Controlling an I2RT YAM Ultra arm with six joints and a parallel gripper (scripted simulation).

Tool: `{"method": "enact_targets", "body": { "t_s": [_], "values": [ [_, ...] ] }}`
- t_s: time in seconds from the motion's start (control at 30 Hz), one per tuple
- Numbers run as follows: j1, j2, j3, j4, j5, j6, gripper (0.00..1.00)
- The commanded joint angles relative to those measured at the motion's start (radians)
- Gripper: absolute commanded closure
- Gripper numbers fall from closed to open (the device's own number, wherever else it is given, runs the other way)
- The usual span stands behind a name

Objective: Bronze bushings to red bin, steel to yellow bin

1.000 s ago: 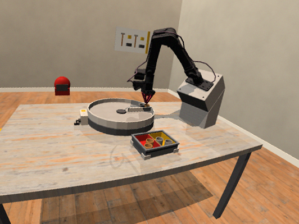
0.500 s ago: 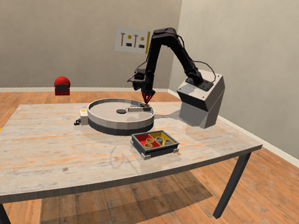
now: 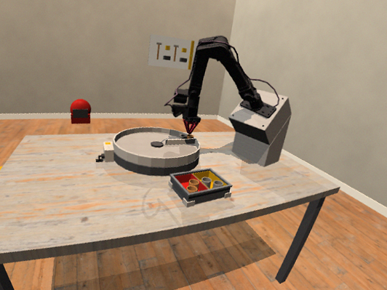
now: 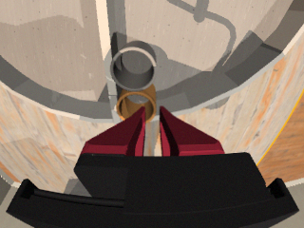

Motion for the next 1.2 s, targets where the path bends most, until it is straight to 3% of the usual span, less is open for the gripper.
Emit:
{"method": "enact_targets", "body": {
  "t_s": [0.0, 0.4, 1.17],
  "values": [
    [0.004, 0.012, -0.011, 0.015, 0.01, 0.007, 0.86],
    [0.036, 0.073, 0.006, 0.09, 0.027, 0.044, 0.86],
    [0.035, 0.067, 0.009, 0.089, 0.027, 0.043, 0.86]
  ]
}}
